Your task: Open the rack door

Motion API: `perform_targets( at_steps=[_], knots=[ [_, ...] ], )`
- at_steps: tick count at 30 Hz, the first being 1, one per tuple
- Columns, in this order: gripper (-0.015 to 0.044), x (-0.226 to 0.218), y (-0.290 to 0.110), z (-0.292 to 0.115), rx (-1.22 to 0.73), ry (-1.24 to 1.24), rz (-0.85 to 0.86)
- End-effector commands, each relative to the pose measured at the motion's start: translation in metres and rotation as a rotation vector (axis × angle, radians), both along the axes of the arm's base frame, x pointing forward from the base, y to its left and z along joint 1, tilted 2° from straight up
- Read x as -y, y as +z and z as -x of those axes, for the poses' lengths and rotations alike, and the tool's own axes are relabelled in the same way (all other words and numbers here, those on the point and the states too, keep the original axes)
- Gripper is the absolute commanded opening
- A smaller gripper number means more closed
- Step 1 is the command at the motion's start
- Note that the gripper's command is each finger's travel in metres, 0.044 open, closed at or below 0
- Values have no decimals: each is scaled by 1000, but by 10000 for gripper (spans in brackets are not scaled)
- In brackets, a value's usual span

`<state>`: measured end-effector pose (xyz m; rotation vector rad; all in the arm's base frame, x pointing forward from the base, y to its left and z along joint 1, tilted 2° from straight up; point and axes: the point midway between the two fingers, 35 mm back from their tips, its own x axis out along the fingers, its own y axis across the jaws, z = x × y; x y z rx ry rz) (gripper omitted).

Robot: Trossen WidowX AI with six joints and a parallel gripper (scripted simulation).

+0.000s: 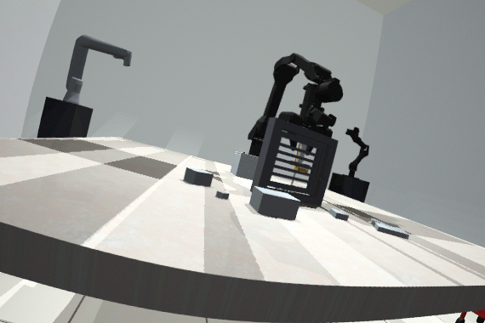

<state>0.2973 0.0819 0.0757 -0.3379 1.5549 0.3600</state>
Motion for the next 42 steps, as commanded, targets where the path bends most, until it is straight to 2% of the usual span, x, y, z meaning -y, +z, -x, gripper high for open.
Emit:
perform_targets(
  at_steps=[1, 34, 42],
  knots=[
    [286, 1, 0, -1, 0, -176, 6],
    [286, 1, 0, -1, -16, -1811, 29],
    [286, 1, 0, -1, -17, -1885, 30]
  ],
)
